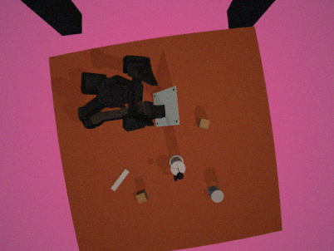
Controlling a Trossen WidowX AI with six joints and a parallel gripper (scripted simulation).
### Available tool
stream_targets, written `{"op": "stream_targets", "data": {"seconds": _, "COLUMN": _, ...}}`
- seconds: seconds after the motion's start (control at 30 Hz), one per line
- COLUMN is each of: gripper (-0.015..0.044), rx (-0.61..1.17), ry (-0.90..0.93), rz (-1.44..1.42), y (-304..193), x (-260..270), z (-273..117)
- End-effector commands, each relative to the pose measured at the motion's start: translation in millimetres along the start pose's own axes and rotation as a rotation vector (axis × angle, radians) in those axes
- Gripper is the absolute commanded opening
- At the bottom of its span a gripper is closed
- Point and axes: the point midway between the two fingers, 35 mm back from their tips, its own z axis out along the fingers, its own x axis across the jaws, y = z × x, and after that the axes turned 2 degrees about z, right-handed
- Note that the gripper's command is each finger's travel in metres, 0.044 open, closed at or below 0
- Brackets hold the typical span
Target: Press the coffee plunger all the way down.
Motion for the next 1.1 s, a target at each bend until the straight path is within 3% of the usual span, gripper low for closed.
{"op": "stream_targets", "data": {"seconds": 0.0, "gripper": 0.0440, "rx": 0.124, "ry": -0.181, "rz": -0.087, "y": -32, "x": -39, "z": 26}}
{"op": "stream_targets", "data": {"seconds": 0.27, "gripper": 0.0440, "rx": 0.458, "ry": -0.620, "rz": -0.316, "y": -103, "x": -152, "z": 47}}
{"op": "stream_targets", "data": {"seconds": 0.57, "gripper": 0.0440, "rx": 0.862, "ry": -1.085, "rz": -0.571, "y": -143, "x": -274, "z": 7}}
{"op": "stream_targets", "data": {"seconds": 1.07, "gripper": 0.0440, "rx": 0.886, "ry": -1.129, "rz": -0.593, "y": -177, "x": -307, "z": -40}}
